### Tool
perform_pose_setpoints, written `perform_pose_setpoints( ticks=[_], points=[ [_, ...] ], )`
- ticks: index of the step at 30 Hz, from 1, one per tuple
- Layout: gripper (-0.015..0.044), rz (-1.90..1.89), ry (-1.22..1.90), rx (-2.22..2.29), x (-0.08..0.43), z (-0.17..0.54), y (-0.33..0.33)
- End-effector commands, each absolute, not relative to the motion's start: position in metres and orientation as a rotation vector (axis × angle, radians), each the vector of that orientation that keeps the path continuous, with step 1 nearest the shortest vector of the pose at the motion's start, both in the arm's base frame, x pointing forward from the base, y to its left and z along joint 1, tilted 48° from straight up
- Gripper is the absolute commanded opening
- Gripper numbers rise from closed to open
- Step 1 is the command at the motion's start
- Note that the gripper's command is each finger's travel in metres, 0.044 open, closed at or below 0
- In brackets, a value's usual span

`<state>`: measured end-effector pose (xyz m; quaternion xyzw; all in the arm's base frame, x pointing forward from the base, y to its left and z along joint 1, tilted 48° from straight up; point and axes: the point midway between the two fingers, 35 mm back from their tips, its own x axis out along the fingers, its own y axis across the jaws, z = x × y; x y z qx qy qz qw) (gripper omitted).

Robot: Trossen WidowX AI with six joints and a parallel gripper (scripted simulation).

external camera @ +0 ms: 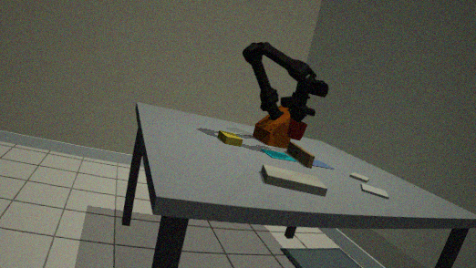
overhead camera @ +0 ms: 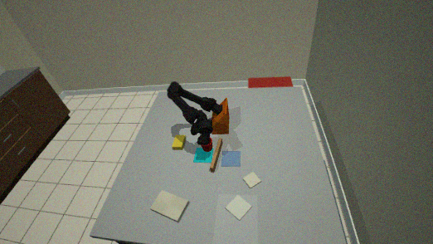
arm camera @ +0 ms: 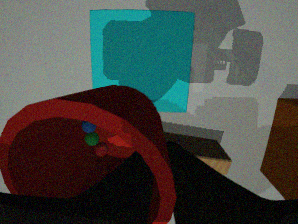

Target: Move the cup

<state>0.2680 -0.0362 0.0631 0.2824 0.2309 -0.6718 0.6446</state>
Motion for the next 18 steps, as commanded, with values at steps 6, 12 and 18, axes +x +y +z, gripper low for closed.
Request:
perform_pose_setpoints(
  ticks=[6,12,18],
  points=[
    [0.0000,-1.534,0.531,0.629,0.260,0.075,-0.051],
    [0.0000,-1.535,0.531,0.628,0.256,0.083,-0.059],
    [0.0000,-1.535,0.530,0.628,0.253,0.088,-0.065]
  ],
)
